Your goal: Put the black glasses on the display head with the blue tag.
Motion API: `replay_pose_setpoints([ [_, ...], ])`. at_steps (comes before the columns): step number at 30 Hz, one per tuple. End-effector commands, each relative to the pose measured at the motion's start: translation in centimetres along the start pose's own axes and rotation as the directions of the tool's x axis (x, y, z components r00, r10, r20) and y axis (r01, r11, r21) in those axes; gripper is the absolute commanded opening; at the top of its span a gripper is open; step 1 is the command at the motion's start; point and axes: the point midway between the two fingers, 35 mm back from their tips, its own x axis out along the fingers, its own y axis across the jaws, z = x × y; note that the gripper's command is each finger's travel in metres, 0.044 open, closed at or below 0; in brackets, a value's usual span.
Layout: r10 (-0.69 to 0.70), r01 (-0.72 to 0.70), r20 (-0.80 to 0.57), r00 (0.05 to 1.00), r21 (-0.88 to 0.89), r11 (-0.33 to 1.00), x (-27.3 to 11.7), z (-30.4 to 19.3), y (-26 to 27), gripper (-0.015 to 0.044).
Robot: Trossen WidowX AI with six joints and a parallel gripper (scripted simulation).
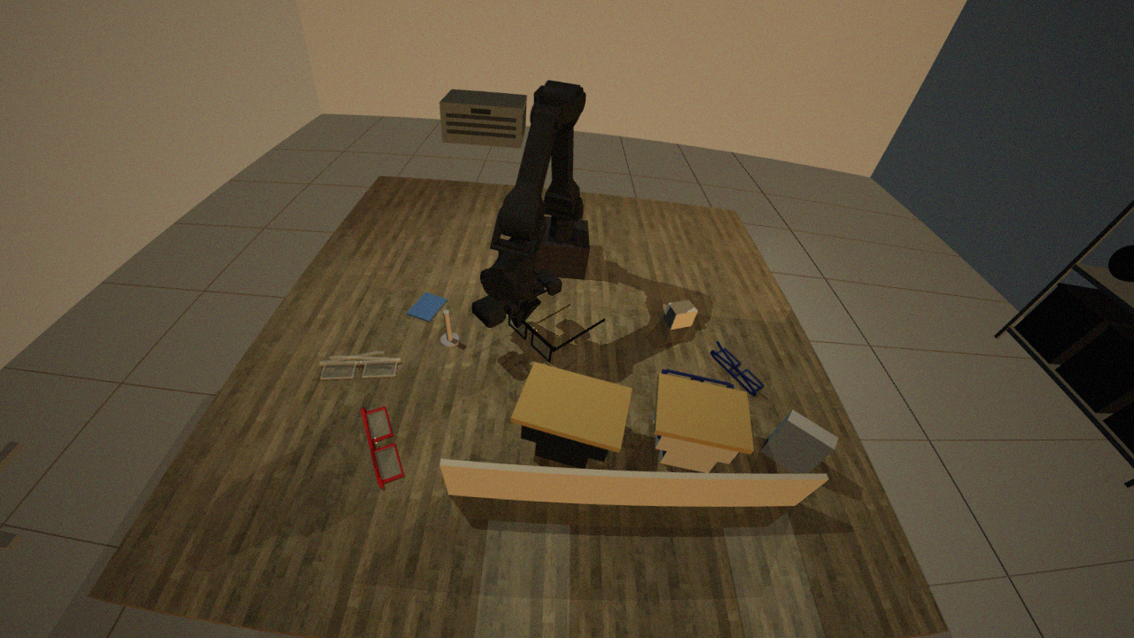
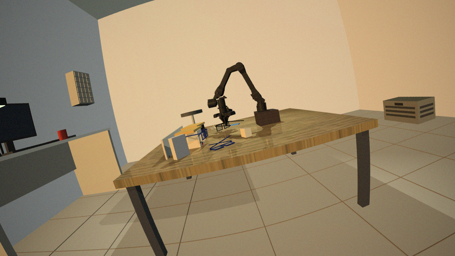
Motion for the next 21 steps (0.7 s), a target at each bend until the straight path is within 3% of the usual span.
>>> replay_pose_setpoints([
  [1,-0.002,0.002,-0.003,1.000,0.003,1.000,0.6,0.0,-0.1,0.0000],
  [15,-0.002,0.002,-0.003,1.000,0.003,1.000,2.0,0.1,-0.3,0.0000],
  [19,-0.001,0.001,0.000,1.000,0.001,1.000,1.6,0.1,-0.2,0.0105],
  [21,-0.001,0.001,0.000,1.000,0.001,1.000,1.6,0.1,-0.2,0.0108],
])
